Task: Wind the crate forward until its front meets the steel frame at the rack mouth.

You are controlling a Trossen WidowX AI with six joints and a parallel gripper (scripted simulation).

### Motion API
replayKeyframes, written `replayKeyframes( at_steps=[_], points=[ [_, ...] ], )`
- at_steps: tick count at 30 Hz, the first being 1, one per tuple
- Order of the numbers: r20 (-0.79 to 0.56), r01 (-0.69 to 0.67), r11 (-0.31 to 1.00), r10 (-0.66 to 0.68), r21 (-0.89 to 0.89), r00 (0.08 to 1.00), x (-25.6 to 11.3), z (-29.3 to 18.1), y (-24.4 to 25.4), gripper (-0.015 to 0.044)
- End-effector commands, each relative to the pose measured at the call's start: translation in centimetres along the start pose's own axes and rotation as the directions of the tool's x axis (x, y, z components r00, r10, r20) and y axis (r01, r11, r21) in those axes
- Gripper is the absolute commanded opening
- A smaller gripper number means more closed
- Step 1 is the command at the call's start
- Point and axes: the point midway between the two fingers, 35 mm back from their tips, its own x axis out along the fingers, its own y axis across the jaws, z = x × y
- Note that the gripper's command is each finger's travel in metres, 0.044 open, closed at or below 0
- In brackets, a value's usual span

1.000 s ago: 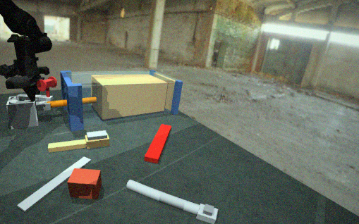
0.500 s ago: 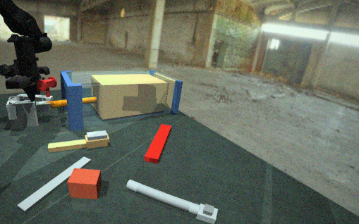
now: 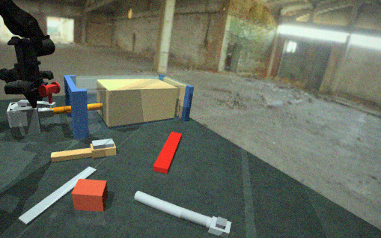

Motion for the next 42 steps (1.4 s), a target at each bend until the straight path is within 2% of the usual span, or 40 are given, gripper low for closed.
replayKeyframes(
  at_steps=[1, 13, 42],
  points=[
    [0.006, 0.003, 0.999, -0.003, -0.051, 1.0, 0.4, 0.06, -0.16, 0.0],
    [0.011, 0.011, 0.988, -0.009, -0.155, 1.0, 0.4, 0.07, -0.56, 0.0],
    [0.006, 0.004, 0.998, -0.003, -0.065, 1.0, 0.3, 0.03, -0.19, 0.0]
  ],
)
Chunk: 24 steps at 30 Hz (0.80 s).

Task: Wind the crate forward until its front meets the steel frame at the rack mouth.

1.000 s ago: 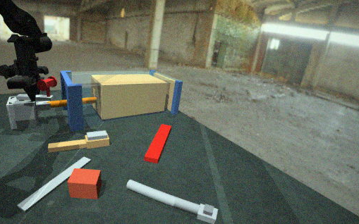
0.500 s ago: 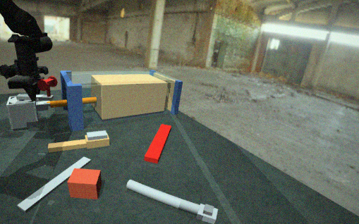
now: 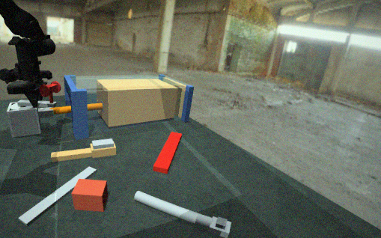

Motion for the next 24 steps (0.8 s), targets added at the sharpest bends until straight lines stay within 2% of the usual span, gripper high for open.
replayKeyframes(
  at_steps=[1, 9, 24],
  points=[
    [0.002, -0.004, 1.0, 0.004, 0.021, 1.0, 0.39, 0.06, 0.12, 0.0],
    [0.0, -0.009, 0.996, 0.009, 0.084, 1.0, 0.42, 0.09, 0.41, 0.0],
    [0.001, -0.006, 0.999, 0.006, 0.045, 1.0, 0.48, 0.07, 0.22, 0.0]
  ],
)
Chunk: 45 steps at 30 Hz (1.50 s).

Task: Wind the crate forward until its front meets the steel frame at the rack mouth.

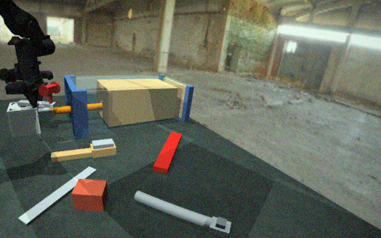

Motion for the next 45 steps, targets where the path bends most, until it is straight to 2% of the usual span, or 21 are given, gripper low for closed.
replayKeyframes(
  at_steps=[1, 27, 32, 45],
  points=[
    [0.003, 0.002, 1.0, -0.002, -0.01, 1.0, 0.4, 0.05, -0.02, 0.0],
    [0.0, -0.005, 0.996, 0.005, 0.085, 1.0, 0.39, 0.07, 0.4, 0.0],
    [0.003, 0.001, 1.0, -0.001, -0.002, 1.0, 0.41, 0.04, -0.02, 0.0],
    [0.006, 0.006, 0.997, -0.006, -0.072, 1.0, 0.41, 0.02, -0.25, 0.0]
  ],
)
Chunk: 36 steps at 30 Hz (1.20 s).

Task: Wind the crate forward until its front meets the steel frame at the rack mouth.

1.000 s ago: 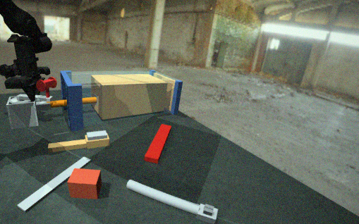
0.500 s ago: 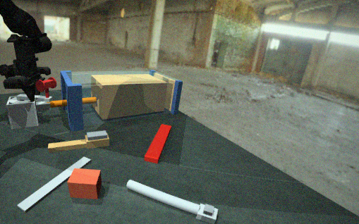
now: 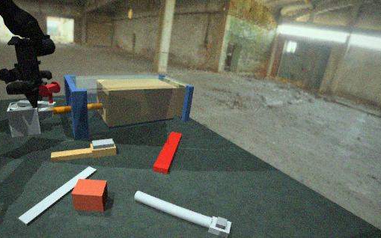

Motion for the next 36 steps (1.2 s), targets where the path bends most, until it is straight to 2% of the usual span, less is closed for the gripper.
replayKeyframes(
  at_steps=[1, 31, 36],
  points=[
    [0.004, -0.002, 1.0, 0.002, -0.026, 1.0, 0.44, 0.0, -0.21, 0.0],
    [0.001, -0.008, 0.998, 0.008, 0.061, 1.0, 0.36, 0.01, 0.16, 0.0],
    [-0.001, -0.003, 0.999, 0.003, 0.047, 1.0, -0.03, -0.05, 0.04, 0.0131]
  ],
)
